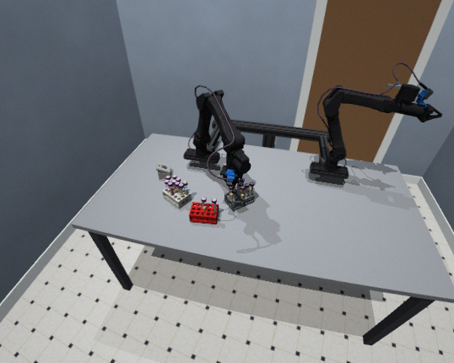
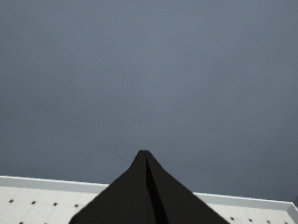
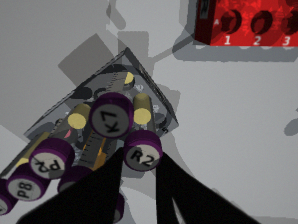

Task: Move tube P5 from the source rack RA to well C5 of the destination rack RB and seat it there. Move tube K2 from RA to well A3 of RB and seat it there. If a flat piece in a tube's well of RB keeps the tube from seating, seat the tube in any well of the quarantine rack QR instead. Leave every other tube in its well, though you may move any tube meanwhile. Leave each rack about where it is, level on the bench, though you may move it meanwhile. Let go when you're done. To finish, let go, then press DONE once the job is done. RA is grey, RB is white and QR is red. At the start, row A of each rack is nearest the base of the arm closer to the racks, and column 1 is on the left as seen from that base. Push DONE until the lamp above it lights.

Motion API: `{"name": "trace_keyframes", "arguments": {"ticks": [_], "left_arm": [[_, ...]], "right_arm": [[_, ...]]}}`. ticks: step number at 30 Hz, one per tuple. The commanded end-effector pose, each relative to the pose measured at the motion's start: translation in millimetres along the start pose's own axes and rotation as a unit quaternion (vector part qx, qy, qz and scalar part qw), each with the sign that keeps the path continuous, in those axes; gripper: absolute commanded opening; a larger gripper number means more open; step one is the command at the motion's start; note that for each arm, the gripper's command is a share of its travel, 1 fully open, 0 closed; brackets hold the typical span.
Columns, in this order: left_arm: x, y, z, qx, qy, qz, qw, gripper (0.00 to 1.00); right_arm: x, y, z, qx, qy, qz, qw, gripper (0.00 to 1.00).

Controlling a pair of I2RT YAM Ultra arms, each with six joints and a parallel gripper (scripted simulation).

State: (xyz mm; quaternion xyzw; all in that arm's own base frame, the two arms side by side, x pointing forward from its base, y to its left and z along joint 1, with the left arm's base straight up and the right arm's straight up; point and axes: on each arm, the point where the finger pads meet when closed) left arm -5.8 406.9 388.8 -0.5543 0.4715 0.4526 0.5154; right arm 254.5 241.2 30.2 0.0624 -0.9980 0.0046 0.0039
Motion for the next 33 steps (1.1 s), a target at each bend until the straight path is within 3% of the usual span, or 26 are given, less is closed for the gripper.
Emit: {"name": "trace_keyframes", "arguments": {"ticks": [1, 18, 19, 33], "left_arm": [[-26.4, -2.1, -10.7, 0.004, -0.029, 0.003, 1.000, 0.00], [-26.4, -2.1, -10.7, 0.004, -0.029, 0.003, 1.000, 0.00], [-26.4, -2.1, -10.7, 0.004, -0.029, 0.003, 1.000, 0.00], [-26.4, -2.1, -10.7, 0.004, -0.029, 0.003, 1.000, 0.00]], "right_arm": [[-2.2, 3.9, -3.8, -0.007, -0.008, -0.002, 1.000, 0.30], [-2.2, 3.9, -3.8, -0.007, -0.008, -0.002, 1.000, 0.30], [-4.7, 8.7, -17.7, -0.016, -0.018, -0.003, 1.000, 0.30], [-0.5, 5.6, -49.7, -0.016, -0.018, -0.003, 1.000, 0.30]]}}
Point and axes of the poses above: on each arm, the point where the finger pads meet when closed, its own z axis out along the fingers, its own y axis across the jaws, x = y × z, and after that the axes turned 8 degrees about -z, right-handed
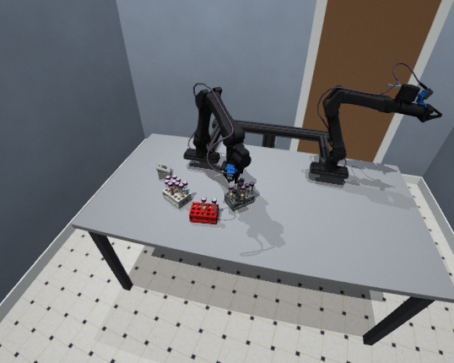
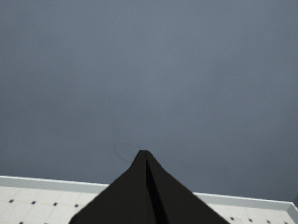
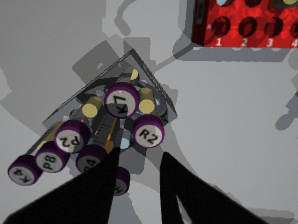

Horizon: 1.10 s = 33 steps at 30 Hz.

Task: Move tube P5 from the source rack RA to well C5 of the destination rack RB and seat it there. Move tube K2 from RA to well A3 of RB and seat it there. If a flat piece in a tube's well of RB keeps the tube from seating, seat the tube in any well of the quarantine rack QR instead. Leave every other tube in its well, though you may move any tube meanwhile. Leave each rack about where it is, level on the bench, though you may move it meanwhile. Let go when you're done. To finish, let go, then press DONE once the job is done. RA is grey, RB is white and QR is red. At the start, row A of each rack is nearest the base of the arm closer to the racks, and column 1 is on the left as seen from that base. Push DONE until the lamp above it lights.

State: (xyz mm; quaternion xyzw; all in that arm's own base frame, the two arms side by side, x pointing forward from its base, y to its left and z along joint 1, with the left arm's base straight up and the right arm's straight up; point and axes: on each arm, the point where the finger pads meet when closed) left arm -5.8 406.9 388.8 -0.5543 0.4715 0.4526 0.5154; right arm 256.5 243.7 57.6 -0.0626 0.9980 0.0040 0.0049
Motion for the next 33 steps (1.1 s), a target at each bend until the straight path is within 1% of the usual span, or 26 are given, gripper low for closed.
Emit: {"name": "trace_keyframes", "arguments": {"ticks": [1, 6, 8, 9, 17, 20, 21, 22, 23, 25, 29, 33], "left_arm": [[-26.4, -2.1, -10.7, 0.004, -0.029, 0.003, 1.000, 0.00], [-26.4, -2.1, -10.7, 0.004, -0.029, 0.003, 1.000, 0.00], [-26.4, -2.1, -10.7, 0.004, -0.029, 0.003, 1.000, 0.00], [-26.4, -2.1, -10.7, 0.004, -0.029, 0.003, 1.000, 0.00], [-26.4, -2.1, -10.7, 0.004, -0.029, 0.003, 1.000, 0.00], [-26.4, -2.1, -10.7, 0.004, -0.029, 0.003, 1.000, 0.00], [-26.4, -2.1, -10.7, 0.004, -0.029, 0.003, 1.000, 0.00], [-26.4, -2.1, -10.7, 0.004, -0.029, 0.003, 1.000, 0.00], [-26.4, -2.1, -10.7, 0.004, -0.029, 0.003, 1.000, 0.00], [-26.4, -2.1, -10.7, 0.004, -0.029, 0.003, 1.000, 0.00], [-26.4, -2.1, -10.7, 0.004, -0.029, 0.003, 1.000, 0.00], [-26.4, -2.1, -10.7, 0.004, -0.029, 0.003, 1.000, 0.00]], "right_arm": [[1.6, 3.6, -24.8, -0.008, -0.008, -0.003, 1.000, 0.30], [3.3, 2.3, -38.2, -0.008, -0.008, -0.003, 1.000, 0.30], [3.3, 2.3, -38.2, -0.008, -0.008, -0.003, 1.000, 0.30], [4.1, 1.8, -32.3, 0.000, 0.002, -0.003, 1.000, 0.30], [3.3, 2.3, -62.3, -0.008, -0.008, -0.003, 1.000, 0.30], [3.7, 2.0, -61.6, -0.006, -0.006, -0.003, 1.000, 0.30], [4.2, -1.4, -52.2, 0.001, 0.002, -0.002, 1.000, 0.30], [8.2, -15.4, -52.4, 0.005, 0.009, 0.024, 1.000, 0.30], [7.1, -21.8, -52.0, 0.005, 0.009, 0.040, 0.999, 0.30], [7.1, -21.8, -52.0, 0.005, 0.009, 0.040, 0.999, 0.30], [-2.9, -45.4, -50.5, 0.001, -0.004, 0.107, 0.994, 0.30], [-6.1, -71.7, -49.2, 0.001, -0.004, 0.173, 0.985, 0.30]]}}
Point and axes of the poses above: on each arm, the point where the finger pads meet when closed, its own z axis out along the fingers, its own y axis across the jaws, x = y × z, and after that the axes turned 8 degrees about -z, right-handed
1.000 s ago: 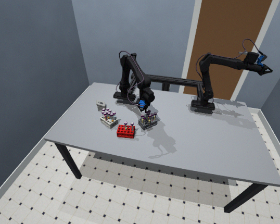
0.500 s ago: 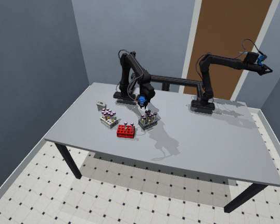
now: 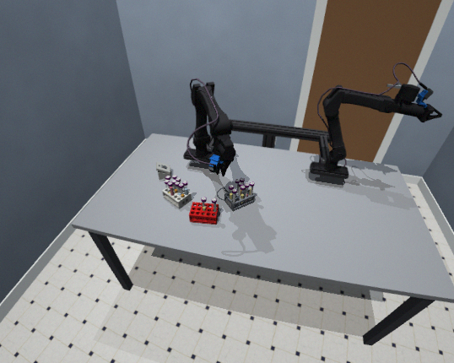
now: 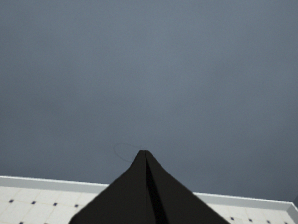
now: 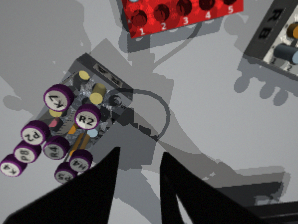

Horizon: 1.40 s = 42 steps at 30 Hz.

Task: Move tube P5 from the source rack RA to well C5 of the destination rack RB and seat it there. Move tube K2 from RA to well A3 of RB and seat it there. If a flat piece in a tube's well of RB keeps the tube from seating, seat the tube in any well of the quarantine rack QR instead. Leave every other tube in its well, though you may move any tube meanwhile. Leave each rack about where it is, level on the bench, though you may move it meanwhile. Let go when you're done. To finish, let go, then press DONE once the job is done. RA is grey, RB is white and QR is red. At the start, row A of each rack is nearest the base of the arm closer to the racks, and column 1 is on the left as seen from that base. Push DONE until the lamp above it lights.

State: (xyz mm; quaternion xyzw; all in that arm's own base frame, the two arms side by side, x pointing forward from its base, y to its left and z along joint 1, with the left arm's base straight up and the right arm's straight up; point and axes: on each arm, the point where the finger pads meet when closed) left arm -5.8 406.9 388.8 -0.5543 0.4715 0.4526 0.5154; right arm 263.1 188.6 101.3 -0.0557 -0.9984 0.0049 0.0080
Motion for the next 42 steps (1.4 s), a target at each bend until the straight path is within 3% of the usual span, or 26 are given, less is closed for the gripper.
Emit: {"name": "trace_keyframes", "arguments": {"ticks": [1, 11, 12, 23, 30, 33, 34, 42], "left_arm": [[-26.4, -2.1, -10.7, 0.004, -0.029, 0.003, 1.000, 0.00], [-26.4, -2.1, -10.7, 0.004, -0.029, 0.003, 1.000, 0.00], [-26.4, -2.1, -10.7, 0.004, -0.029, 0.003, 1.000, 0.00], [-26.4, -2.1, -10.7, 0.004, -0.029, 0.003, 1.000, 0.00], [-26.4, -2.1, -10.7, 0.004, -0.029, 0.003, 1.000, 0.00], [-26.4, -2.1, -10.7, 0.004, -0.029, 0.003, 1.000, 0.00], [-26.4, -2.1, -10.7, 0.004, -0.029, 0.003, 1.000, 0.00], [-26.4, -2.1, -10.7, 0.004, -0.029, 0.003, 1.000, 0.00]], "right_arm": [[-11.8, -21.0, -4.6, -0.010, -0.016, 0.072, 0.997, 0.30], [-28.5, -69.9, -1.8, -0.012, -0.013, 0.204, 0.979, 0.30], [-43.8, -63.3, -2.4, -0.014, -0.016, 0.208, 0.978, 0.30], [-98.8, -42.9, -4.3, -0.006, -0.007, 0.201, 0.980, 0.30], [-121.2, -34.8, -6.2, -0.006, -0.007, 0.201, 0.980, 0.30], [-120.4, -33.3, -6.5, -0.006, -0.007, 0.199, 0.980, 0.30], [-119.2, -33.3, -20.4, -0.017, -0.021, 0.200, 0.979, 0.30], [-104.6, -38.9, -8.5, -0.004, -0.004, 0.200, 0.980, 0.30]]}}
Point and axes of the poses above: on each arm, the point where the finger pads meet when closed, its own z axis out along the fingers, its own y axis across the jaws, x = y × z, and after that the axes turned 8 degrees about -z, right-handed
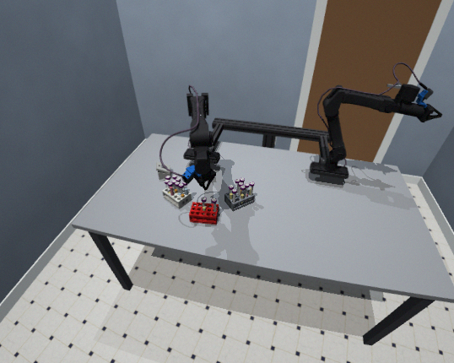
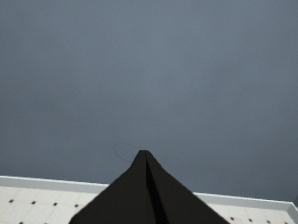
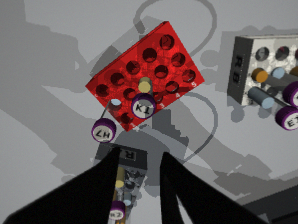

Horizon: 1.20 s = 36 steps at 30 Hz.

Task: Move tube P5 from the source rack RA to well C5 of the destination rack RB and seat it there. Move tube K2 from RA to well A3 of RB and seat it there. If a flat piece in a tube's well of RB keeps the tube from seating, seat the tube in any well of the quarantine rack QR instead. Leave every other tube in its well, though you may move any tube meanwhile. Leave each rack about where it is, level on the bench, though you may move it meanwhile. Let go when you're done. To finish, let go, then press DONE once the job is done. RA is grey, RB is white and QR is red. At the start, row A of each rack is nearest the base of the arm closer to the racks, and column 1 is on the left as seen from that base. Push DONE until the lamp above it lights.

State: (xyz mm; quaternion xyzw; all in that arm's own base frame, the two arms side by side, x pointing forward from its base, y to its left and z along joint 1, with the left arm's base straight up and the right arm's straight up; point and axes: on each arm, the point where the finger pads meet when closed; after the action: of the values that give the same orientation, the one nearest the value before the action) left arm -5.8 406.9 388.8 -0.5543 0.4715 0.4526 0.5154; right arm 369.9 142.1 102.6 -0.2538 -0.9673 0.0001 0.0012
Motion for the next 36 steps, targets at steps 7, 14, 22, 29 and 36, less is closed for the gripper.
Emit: {"name": "trace_keyframes", "arguments": {"ticks": [7, 14, 22, 29, 36], "left_arm": [[-26.4, -2.1, -10.7, 0.004, -0.029, 0.003, 1.000, 0.00], [-26.4, -2.1, -10.7, 0.004, -0.029, 0.003, 1.000, 0.00], [-26.4, -2.1, -10.7, 0.004, -0.029, 0.003, 1.000, 0.00], [-26.4, -2.1, -10.7, 0.004, -0.029, 0.003, 1.000, 0.00], [-26.4, -2.1, -10.7, 0.004, -0.029, 0.003, 1.000, 0.00]], "right_arm": [[1.6, -1.2, 3.8, -0.004, -0.005, 0.000, 1.000, 0.30], [2.8, 0.0, 28.5, 0.007, 0.004, -0.001, 1.000, 0.30], [2.7, 2.4, 33.4, 0.001, -0.001, -0.001, 1.000, 0.30], [4.2, 2.3, 51.7, 0.007, 0.004, -0.002, 1.000, 0.30], [-1.9, 10.3, 48.3, -0.009, -0.009, -0.002, 1.000, 0.30]]}}
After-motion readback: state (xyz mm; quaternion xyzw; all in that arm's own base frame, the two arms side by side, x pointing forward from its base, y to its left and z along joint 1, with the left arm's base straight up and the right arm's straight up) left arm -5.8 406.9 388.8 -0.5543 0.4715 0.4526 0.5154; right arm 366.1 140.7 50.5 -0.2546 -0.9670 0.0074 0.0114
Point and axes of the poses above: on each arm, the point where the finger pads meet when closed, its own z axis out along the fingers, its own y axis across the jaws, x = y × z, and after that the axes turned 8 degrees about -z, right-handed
